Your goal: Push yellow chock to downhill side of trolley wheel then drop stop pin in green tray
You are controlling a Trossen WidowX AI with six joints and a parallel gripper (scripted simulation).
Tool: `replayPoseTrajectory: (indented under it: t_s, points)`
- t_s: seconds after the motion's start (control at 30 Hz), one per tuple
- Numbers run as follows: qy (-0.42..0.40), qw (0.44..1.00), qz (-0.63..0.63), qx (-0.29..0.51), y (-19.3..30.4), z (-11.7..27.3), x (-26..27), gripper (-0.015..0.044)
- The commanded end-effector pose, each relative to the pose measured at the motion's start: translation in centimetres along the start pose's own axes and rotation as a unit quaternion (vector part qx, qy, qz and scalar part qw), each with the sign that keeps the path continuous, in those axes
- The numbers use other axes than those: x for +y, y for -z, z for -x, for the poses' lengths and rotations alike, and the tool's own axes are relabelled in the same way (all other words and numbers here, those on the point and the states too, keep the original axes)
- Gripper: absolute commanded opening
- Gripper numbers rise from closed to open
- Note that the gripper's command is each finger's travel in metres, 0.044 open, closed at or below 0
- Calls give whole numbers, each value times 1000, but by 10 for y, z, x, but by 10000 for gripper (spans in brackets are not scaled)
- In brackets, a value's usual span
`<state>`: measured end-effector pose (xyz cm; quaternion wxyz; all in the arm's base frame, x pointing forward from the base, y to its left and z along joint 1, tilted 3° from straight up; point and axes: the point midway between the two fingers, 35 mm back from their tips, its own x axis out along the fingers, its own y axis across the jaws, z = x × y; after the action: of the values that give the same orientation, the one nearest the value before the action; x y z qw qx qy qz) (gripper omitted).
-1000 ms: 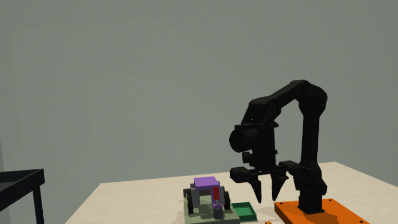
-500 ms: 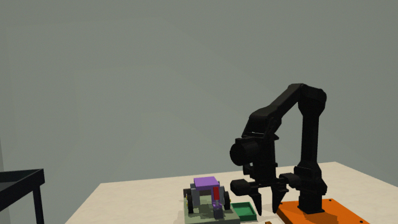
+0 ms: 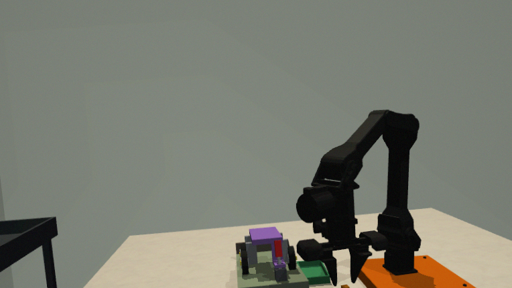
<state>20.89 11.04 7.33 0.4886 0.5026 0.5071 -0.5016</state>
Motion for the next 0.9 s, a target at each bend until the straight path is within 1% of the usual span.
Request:
replayPoseTrajectory:
  t_s: [0.0,0.23,0.53,0.87]
  points:
    - [4,1000,-2,1,0,-9,-2,190]
    - [4,1000,-2,1,0,-19,-2,190]
    - [4,1000,-2,1,0,-22,-2,190]
    - [4,1000,-2,1,0,-37,-2,190]
